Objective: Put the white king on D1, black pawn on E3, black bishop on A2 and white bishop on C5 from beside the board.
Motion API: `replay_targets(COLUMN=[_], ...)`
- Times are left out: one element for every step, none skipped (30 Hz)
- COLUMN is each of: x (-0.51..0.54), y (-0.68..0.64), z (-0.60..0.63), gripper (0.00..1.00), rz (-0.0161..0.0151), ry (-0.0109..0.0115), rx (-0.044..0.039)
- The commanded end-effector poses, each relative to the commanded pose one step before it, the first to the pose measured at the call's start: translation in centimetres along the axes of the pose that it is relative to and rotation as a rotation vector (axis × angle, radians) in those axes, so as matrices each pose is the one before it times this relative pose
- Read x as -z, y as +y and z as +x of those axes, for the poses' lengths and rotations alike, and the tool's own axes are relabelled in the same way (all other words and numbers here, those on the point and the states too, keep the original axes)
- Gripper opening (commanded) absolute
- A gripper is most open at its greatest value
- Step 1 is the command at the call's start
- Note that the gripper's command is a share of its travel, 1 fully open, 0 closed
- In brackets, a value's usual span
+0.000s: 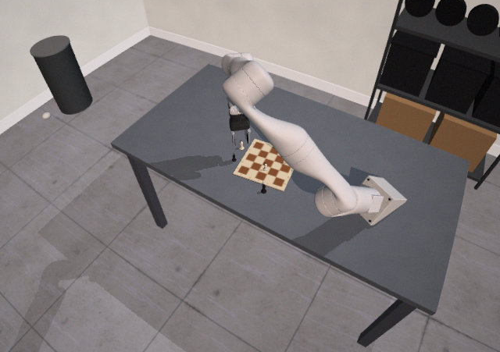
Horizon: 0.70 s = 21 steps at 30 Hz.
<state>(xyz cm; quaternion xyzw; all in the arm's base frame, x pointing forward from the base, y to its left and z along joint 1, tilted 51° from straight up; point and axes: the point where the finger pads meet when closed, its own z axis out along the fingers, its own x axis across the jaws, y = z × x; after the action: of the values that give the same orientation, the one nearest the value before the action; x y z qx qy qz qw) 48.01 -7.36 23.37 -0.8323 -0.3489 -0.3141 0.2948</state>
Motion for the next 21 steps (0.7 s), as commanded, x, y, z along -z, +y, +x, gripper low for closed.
replay_targets(x=[-0.279, -0.059, -0.058, 0.000, 0.000, -0.056, -0.055, -0.054, -0.052, -0.050, -0.049, -0.047, -0.045, -0.043, -0.042, -0.040, -0.038, -0.036, -0.034, -0.032, 0.000], y=[0.345, 0.026, 0.029, 0.000, 0.000, 0.032, 0.035, 0.037, 0.039, 0.040, 0.041, 0.042, 0.042, 0.043, 0.042, 0.042, 0.041, 0.040, 0.039, 0.038, 0.000], z=[0.466, 0.154, 0.149, 0.000, 0.000, 0.144, 0.139, 0.133, 0.128, 0.123, 0.117, 0.112, 0.107, 0.101, 0.096, 0.090, 0.085, 0.080, 0.075, 0.070, 0.000], gripper=[1.00, 1.00, 1.00, 1.00, 1.00, 1.00, 1.00, 1.00, 1.00, 1.00, 1.00, 1.00, 1.00, 1.00, 1.00, 1.00, 1.00, 1.00, 1.00, 1.00, 1.00], rz=[-0.00298, 0.00094, 0.00092, 0.00000, 0.00000, 0.00091, 0.00089, 0.00087, 0.00084, 0.00082, 0.00079, 0.00076, 0.00074, 0.00071, 0.00068, 0.00064, 0.00061, 0.00058, 0.00055, 0.00052, 0.00000], ry=[-0.00057, 0.00024, 0.00025, 0.00000, 0.00000, 0.00027, 0.00028, 0.00029, 0.00030, 0.00031, 0.00031, 0.00031, 0.00031, 0.00031, 0.00031, 0.00031, 0.00030, 0.00029, 0.00029, 0.00028, 0.00000], rx=[0.10398, 0.02763, 0.02677, 0.00000, 0.00000, 0.02590, 0.02502, 0.02413, 0.02324, 0.02233, 0.02143, 0.02052, 0.01960, 0.01869, 0.01778, 0.01687, 0.01597, 0.01507, 0.01419, 0.01331, 0.00000])
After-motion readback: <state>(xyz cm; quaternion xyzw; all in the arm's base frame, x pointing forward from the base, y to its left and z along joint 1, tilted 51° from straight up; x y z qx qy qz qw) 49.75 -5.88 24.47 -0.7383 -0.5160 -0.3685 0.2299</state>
